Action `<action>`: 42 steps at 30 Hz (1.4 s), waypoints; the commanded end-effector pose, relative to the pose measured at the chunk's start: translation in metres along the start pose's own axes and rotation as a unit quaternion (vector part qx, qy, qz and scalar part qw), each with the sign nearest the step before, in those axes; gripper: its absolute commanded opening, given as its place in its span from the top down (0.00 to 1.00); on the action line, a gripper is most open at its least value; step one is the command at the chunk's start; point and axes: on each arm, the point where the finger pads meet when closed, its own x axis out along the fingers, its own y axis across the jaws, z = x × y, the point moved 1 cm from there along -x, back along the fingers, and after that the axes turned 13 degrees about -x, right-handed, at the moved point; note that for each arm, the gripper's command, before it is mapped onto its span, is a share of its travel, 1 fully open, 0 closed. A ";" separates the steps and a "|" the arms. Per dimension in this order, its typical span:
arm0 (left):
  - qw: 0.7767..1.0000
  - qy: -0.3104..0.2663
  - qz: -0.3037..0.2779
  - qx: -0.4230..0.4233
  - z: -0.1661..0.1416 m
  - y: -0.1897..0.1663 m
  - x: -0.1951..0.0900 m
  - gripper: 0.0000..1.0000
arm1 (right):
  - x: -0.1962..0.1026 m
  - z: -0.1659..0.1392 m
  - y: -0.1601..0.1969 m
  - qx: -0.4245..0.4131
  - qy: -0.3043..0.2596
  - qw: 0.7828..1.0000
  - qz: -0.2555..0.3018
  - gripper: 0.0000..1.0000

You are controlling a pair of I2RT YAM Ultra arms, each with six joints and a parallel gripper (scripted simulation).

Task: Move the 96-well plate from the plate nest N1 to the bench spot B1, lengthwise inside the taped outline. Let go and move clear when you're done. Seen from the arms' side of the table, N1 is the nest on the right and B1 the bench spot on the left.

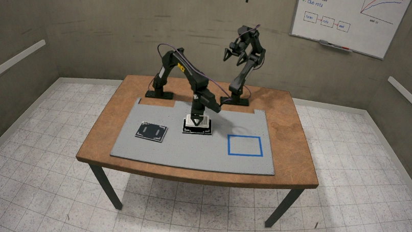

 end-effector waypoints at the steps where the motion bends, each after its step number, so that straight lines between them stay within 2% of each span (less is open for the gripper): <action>1: 1.000 -0.005 0.003 -0.001 0.001 0.001 -0.005 0.00 | -0.003 0.008 0.000 -0.010 -0.009 1.000 -0.005 0.21; 11: 1.000 -0.005 0.003 -0.001 0.001 0.001 -0.005 0.00 | -0.006 0.008 0.000 -0.010 -0.011 1.000 -0.008 0.21; 13: 1.000 -0.005 0.003 -0.001 0.001 0.001 -0.005 0.00 | -0.004 0.000 0.001 -0.002 -0.004 1.000 -0.005 0.21; 23: 1.000 -0.005 0.003 -0.001 0.001 0.001 -0.005 0.00 | 0.003 0.009 -0.004 -0.014 -0.021 0.999 -0.025 0.21; 36: 1.000 -0.005 0.003 -0.001 0.001 0.001 -0.005 0.00 | 0.042 0.008 0.000 -0.013 -0.015 1.000 -0.014 0.21; 41: 1.000 -0.005 0.003 -0.001 0.001 0.001 -0.005 0.00 | 0.045 0.007 0.002 -0.014 -0.013 1.000 -0.011 0.21; 42: 1.000 -0.005 0.003 -0.001 0.001 0.001 -0.005 0.00 | 0.036 0.004 0.000 -0.012 -0.015 1.000 -0.014 0.21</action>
